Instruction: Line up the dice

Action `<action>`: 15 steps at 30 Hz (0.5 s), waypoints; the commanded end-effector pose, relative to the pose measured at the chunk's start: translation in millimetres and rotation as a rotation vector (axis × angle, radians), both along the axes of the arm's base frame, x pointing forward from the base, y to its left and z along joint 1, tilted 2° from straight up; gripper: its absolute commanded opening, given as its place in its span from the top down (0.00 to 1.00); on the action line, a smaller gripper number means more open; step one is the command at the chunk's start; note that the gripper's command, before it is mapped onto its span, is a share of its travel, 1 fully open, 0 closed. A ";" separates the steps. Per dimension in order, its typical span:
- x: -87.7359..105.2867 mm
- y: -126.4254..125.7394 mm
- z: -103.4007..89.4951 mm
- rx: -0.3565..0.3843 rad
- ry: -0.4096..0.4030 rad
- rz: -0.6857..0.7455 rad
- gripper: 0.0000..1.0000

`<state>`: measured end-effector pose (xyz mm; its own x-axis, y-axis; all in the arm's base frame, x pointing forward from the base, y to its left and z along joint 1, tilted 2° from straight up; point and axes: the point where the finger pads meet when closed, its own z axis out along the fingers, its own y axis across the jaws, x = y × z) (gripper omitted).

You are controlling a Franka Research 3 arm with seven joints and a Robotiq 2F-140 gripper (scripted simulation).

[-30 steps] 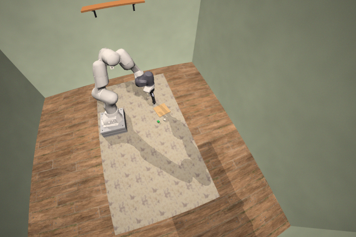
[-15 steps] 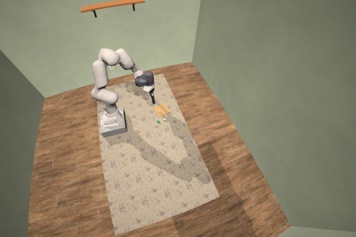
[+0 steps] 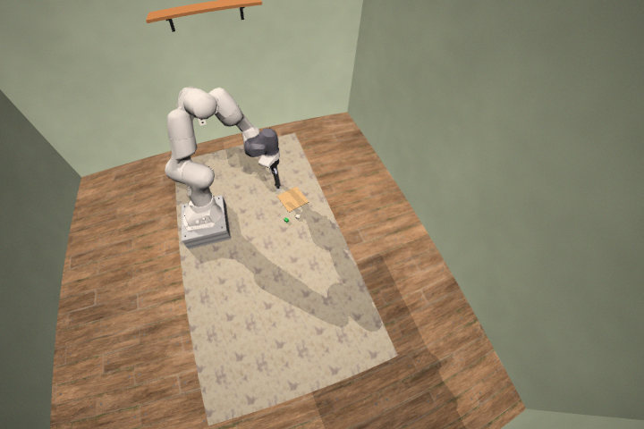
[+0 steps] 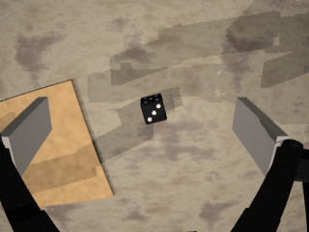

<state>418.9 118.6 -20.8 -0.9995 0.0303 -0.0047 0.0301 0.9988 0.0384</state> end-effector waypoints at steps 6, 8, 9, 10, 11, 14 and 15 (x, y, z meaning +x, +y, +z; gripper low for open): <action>-0.4 0.0 -0.5 -0.002 0.003 -0.005 0.00; -0.4 0.0 -0.5 -0.002 0.003 -0.005 0.00; -0.4 0.0 -0.5 -0.002 0.003 -0.005 0.00; -0.4 0.0 -0.4 -0.002 0.003 -0.005 0.00; -0.4 0.0 0.0 -0.002 0.003 -0.005 0.00; -0.4 0.0 1.0 -0.002 0.003 -0.005 0.00; -0.4 -0.1 2.8 -0.002 0.003 -0.005 0.00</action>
